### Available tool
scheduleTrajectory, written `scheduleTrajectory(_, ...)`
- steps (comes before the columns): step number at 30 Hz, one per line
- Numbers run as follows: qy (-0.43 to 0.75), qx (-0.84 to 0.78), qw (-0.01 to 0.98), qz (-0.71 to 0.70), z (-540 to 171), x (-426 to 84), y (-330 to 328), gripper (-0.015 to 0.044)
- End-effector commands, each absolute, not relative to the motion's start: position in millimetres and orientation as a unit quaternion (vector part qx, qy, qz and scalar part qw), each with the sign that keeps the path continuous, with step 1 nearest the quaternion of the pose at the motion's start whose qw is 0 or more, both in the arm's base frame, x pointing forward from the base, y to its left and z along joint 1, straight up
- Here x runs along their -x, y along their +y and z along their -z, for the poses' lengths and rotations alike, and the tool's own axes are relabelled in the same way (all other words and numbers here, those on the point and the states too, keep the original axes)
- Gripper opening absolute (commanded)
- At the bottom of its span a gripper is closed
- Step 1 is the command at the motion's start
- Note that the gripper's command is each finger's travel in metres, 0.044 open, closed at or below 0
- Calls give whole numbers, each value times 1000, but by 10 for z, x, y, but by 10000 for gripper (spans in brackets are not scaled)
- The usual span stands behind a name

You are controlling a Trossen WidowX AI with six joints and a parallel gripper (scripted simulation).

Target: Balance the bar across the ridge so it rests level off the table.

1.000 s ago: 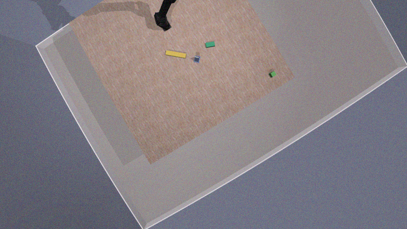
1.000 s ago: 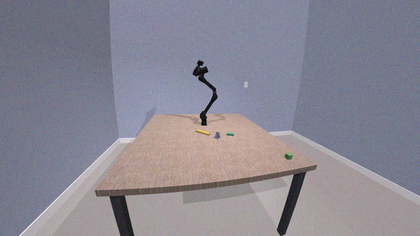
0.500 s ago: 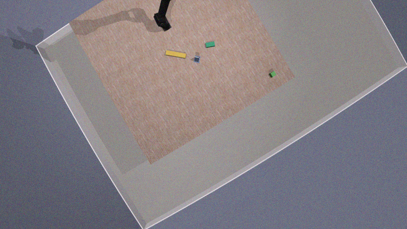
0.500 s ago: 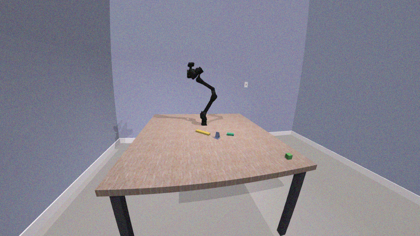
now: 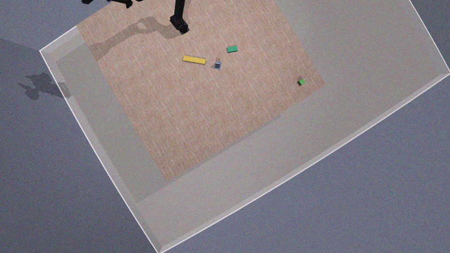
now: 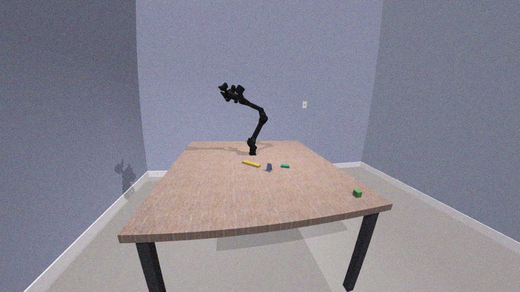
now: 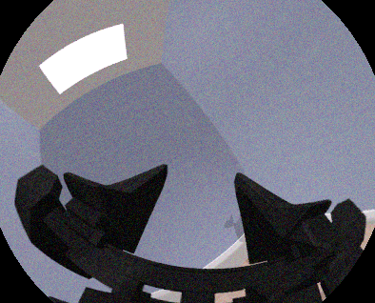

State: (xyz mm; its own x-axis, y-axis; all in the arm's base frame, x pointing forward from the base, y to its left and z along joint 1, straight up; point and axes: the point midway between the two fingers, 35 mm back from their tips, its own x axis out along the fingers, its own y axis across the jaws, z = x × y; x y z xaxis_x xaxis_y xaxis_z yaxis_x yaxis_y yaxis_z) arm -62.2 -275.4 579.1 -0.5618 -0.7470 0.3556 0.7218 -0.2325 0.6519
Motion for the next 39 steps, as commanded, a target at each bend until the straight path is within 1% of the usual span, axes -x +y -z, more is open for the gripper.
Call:
scheduleTrajectory(1, -305, -26, 519, 798, -5493, 322, -3053, 315)
scheduleTrajectory(10, -115, -26, 612, 782, -4921, -305, -3378, 315)
scheduleTrajectory(19, 68, -6, 699, 712, -4274, -969, -3465, 315)
scheduleTrajectory(30, 272, 42, 776, 567, -3443, -1705, -3240, 315)
scheduleTrajectory(39, 400, 99, 800, 437, -2878, -2105, -2878, 315)
